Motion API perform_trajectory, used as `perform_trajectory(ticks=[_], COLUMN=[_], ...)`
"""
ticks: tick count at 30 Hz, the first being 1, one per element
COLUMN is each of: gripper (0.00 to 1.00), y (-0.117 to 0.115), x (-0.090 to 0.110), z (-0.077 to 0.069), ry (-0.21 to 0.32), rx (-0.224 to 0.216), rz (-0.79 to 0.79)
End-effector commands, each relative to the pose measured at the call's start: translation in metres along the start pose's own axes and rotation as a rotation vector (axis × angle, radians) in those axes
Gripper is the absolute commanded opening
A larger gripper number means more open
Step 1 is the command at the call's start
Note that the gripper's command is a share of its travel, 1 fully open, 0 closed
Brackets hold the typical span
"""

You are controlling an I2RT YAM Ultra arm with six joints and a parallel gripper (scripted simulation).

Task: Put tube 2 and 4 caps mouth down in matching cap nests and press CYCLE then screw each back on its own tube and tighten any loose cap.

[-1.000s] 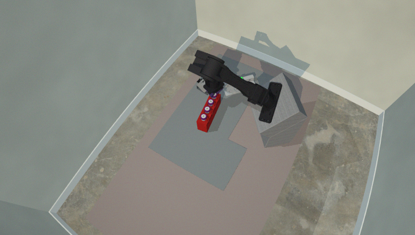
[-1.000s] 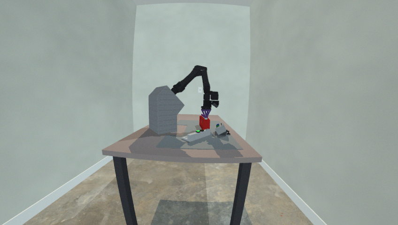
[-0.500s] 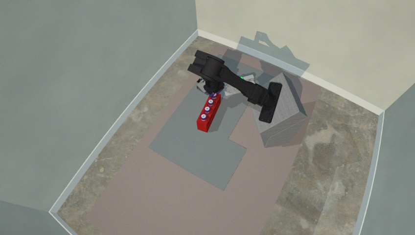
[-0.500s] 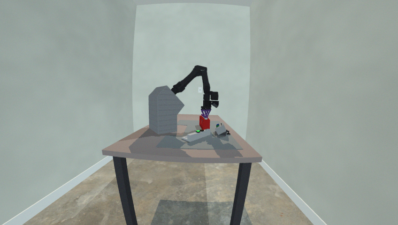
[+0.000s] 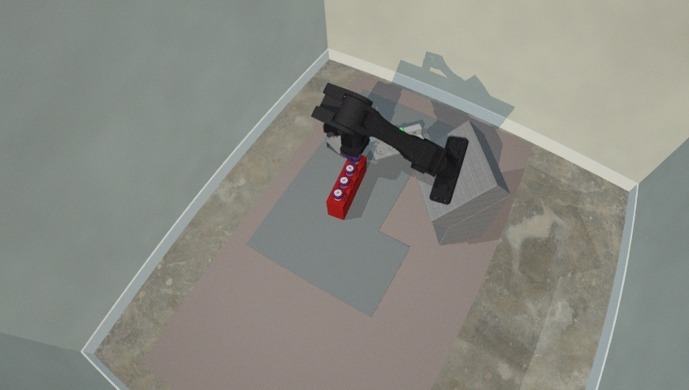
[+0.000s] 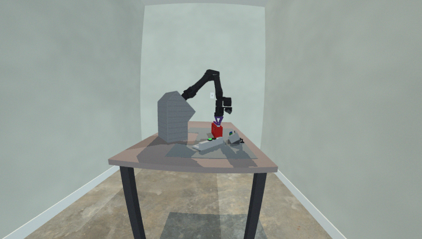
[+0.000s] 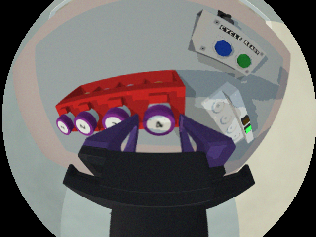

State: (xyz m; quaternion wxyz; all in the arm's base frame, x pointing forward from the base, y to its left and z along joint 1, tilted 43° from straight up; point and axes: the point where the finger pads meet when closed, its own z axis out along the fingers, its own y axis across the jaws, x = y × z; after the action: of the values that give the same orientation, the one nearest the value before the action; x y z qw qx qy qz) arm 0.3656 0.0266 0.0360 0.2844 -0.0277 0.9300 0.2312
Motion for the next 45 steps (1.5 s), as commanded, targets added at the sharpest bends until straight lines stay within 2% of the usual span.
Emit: perform_trajectory(ticks=[1, 4, 10, 11, 25, 39, 41, 45], gripper=[0.49, 0.49, 0.49, 0.00, 0.00, 0.00, 0.00, 0.00], y=[-0.0010, -0.0012, -0.0014, -0.0014, -0.0014, -0.0014, -0.0014, -0.0014], x=[-0.0028, -0.0031, -0.0036, -0.0036, -0.0036, -0.0036, -0.0036, -0.0036], z=[-0.0027, -0.0027, -0.0028, -0.0029, -0.0028, -0.0022, -0.0022, -0.0020], ry=[-0.009, -0.009, -0.009, -0.009, -0.009, -0.010, -0.010, -0.010], rx=[0.005, 0.005, 0.005, 0.005, 0.005, 0.003, 0.003, 0.002], rz=[-0.202, -0.307, -0.307, -0.307, -0.307, 0.160, 0.160, 0.293])
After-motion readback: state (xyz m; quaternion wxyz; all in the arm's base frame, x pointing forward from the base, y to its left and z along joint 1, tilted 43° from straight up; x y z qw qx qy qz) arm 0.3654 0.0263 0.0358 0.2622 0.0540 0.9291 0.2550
